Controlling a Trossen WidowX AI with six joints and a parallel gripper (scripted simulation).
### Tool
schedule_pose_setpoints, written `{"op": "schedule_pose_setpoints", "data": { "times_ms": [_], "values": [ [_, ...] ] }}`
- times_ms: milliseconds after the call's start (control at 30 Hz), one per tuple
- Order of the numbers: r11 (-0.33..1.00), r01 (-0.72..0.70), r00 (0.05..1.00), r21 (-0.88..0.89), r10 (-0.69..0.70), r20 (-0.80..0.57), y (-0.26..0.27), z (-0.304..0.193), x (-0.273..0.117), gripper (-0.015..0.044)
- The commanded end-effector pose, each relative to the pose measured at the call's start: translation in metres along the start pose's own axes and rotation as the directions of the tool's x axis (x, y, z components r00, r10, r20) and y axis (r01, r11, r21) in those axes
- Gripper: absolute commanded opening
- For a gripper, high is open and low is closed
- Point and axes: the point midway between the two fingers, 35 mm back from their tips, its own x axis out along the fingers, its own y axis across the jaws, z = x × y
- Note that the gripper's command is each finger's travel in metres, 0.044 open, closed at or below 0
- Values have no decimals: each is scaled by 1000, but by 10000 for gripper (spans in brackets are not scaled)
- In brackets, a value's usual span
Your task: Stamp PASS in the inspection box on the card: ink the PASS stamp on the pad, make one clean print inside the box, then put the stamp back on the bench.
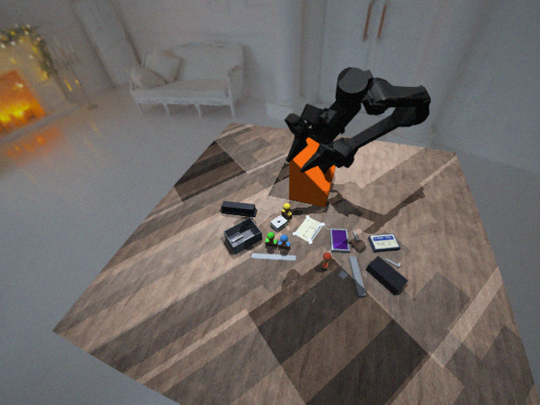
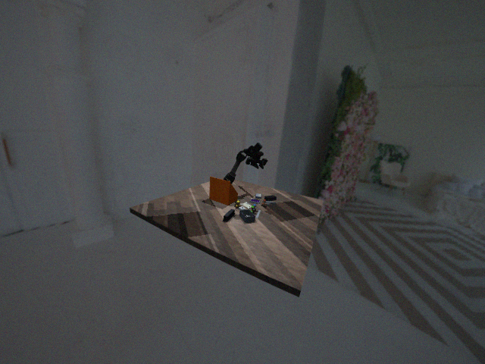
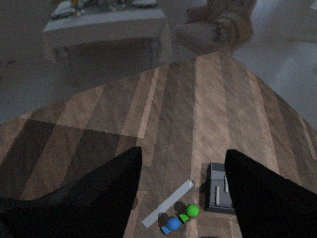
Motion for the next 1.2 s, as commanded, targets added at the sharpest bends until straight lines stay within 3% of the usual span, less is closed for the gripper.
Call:
{"op": "schedule_pose_setpoints", "data": {
  "times_ms": [0, 233, 533, 1167],
  "values": [
    [994, 15, 979, 107, 8, -205, -5, -24, 45, 212],
    [952, 152, 841, 266, 17, -541, -22, -86, 117, 212],
    [834, 428, 545, 347, 68, -836, -40, -176, 178, 212],
    [822, 451, 520, 346, 73, -851, -41, -190, 192, 212]
  ]
}}
